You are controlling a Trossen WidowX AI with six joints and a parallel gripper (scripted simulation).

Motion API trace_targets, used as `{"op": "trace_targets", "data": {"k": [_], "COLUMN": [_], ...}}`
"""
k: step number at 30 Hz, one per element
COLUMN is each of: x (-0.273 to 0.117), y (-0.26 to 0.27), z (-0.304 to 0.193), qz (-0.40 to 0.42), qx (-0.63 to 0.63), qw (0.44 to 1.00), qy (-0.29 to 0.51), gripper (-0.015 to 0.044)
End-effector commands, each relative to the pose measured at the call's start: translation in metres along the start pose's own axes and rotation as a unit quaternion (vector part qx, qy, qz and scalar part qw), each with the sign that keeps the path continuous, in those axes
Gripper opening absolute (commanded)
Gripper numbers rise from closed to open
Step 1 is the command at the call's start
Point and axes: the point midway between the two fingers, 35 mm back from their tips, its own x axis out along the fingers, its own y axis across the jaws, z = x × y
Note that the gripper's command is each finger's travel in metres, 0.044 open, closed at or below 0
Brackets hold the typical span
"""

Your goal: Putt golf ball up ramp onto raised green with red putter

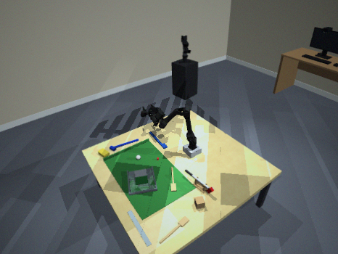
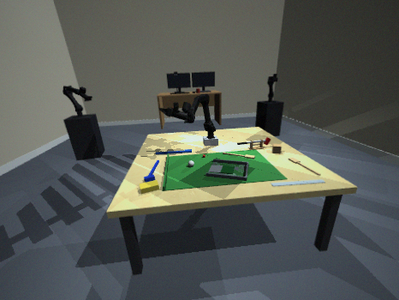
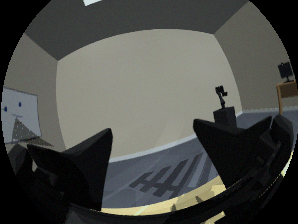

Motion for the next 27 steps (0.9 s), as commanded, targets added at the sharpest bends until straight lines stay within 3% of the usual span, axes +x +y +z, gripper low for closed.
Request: {"op": "trace_targets", "data": {"k": [1, 6, 14, 20, 27], "x": [0.000, -0.021, -0.107, -0.198, -0.318], "y": [0.001, 0.042, 0.143, 0.196, 0.220], "z": [0.000, -0.008, -0.030, -0.041, -0.049], "qz": [0.002, 0.077, 0.294, 0.455, 0.623], "qx": [-0.001, -0.047, -0.161, -0.232, -0.310], "qw": [1.000, 0.995, 0.938, 0.852, 0.709], "qy": [0.001, 0.032, 0.093, 0.115, 0.114], "gripper": [0.0426, 0.0440, 0.0440, 0.0440, 0.0440]}}
